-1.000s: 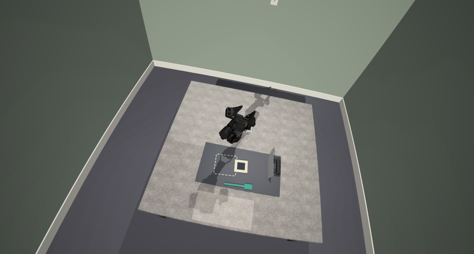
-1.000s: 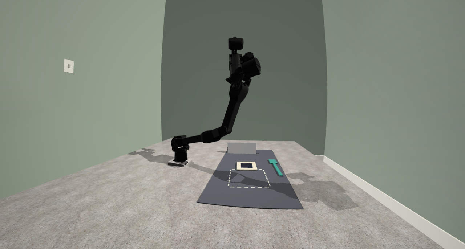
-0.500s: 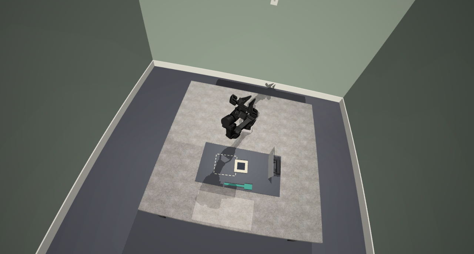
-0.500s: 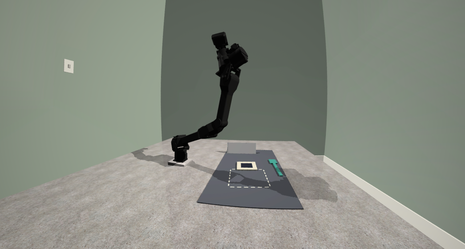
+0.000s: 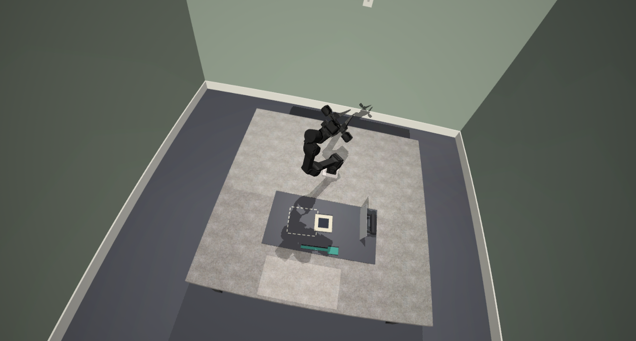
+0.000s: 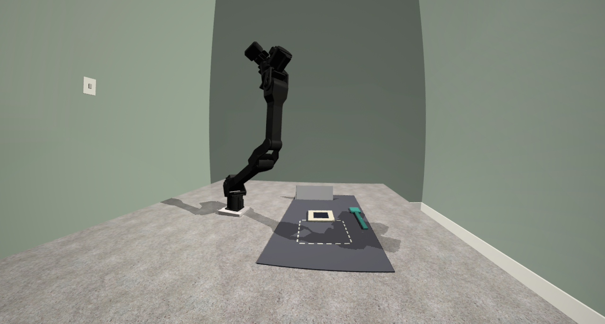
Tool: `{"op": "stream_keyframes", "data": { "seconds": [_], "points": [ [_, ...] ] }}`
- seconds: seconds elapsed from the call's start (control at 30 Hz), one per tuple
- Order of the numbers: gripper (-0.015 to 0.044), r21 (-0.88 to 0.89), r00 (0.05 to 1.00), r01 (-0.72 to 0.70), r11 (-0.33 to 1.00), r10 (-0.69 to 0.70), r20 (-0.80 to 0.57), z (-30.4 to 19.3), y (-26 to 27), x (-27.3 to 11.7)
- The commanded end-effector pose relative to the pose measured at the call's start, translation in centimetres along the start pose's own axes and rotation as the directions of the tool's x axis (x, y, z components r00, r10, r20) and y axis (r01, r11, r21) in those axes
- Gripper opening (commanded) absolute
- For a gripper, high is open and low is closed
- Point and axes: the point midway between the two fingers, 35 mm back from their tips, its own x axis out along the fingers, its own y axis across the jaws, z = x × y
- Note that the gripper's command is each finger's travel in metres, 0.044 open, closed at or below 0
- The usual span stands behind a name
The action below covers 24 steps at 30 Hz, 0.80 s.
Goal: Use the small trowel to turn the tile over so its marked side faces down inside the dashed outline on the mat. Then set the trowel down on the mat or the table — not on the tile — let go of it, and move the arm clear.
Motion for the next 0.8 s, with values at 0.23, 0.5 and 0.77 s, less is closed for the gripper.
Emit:
{"op": "stream_keyframes", "data": {
  "seconds": [0.23, 0.5, 0.77],
  "points": [
    [0.0100, -0.338, 0.982, 0.087, 0.937, -0.138, -0.131, -6.4, 0.2, 4.8],
    [0.0100, -0.541, 0.947, 0.113, 0.833, -0.255, -0.196, -10.4, -1.1, 7.7],
    [0.0100, -0.715, 0.891, 0.091, 0.693, -0.377, -0.252, -14.3, -3.4, 10.2]
  ]
}}
